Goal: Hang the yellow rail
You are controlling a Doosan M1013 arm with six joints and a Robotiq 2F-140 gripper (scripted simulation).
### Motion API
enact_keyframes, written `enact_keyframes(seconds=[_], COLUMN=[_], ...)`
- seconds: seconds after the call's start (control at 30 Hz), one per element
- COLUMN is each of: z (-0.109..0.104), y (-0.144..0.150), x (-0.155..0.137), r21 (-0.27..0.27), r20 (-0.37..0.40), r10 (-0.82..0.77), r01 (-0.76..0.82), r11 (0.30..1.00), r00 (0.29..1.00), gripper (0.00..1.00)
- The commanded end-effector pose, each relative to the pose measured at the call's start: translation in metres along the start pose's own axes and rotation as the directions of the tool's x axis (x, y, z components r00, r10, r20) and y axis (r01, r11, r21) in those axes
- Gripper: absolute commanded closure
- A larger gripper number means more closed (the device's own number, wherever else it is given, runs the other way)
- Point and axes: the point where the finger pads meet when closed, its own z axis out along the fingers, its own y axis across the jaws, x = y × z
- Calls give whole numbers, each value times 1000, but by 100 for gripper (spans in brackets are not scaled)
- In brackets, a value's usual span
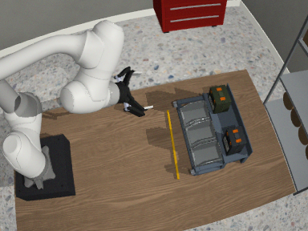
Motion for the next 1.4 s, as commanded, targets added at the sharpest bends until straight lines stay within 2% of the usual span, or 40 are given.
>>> enact_keyframes(seconds=[0.0,0.53,0.7,1.1,1.27,1.37], z=[0,0,6,6,4,4], y=[0,0,-35,-35,-49,-49], x=[0,0,11,11,18,18], r21=[0,0,42,42,32,32], r20=[0,0,144,144,286,286], r10=[0,0,-83,-83,-142,-142], r01=[0,0,78,78,139,139], r11=[1000,1000,996,996,990,990], r00=[1000,1000,986,986,948,948], gripper=[0,0,0,0,0,0])
